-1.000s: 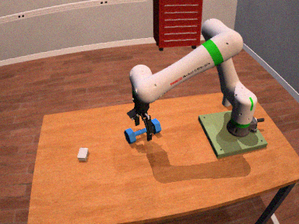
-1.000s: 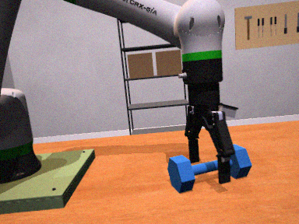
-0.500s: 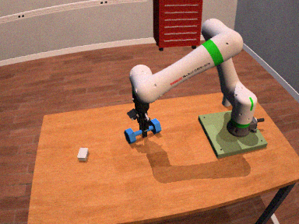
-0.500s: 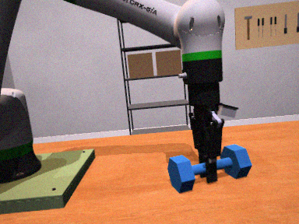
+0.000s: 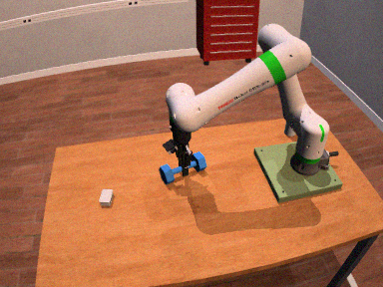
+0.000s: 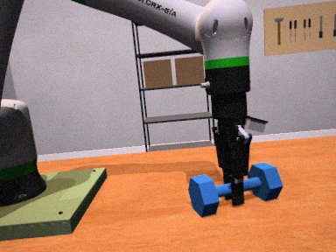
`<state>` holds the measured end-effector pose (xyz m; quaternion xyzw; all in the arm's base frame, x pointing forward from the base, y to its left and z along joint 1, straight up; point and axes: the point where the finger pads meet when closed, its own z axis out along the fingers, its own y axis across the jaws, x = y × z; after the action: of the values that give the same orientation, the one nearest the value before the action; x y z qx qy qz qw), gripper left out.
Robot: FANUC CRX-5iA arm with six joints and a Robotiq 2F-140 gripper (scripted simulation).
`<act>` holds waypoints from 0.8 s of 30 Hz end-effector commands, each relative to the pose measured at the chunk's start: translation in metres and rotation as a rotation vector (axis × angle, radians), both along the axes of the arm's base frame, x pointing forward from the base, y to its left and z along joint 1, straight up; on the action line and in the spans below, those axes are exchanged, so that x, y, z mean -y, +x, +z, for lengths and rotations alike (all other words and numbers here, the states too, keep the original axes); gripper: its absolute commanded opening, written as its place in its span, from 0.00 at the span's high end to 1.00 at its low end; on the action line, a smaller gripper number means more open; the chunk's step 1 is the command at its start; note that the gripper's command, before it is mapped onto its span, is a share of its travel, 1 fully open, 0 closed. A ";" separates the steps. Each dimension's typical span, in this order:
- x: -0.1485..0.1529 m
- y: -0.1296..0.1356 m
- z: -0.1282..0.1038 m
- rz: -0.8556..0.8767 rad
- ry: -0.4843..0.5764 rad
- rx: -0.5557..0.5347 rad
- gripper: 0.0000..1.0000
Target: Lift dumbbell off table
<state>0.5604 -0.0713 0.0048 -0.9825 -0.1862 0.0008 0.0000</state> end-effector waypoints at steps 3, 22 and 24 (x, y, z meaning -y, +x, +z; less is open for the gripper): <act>0.000 0.001 0.001 0.000 0.000 0.002 0.90; 0.000 0.001 0.010 0.000 0.000 0.002 0.90; 0.000 0.001 0.010 0.000 0.000 0.002 0.90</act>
<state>0.5607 -0.0712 0.0135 -0.9825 -0.1861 0.0008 0.0001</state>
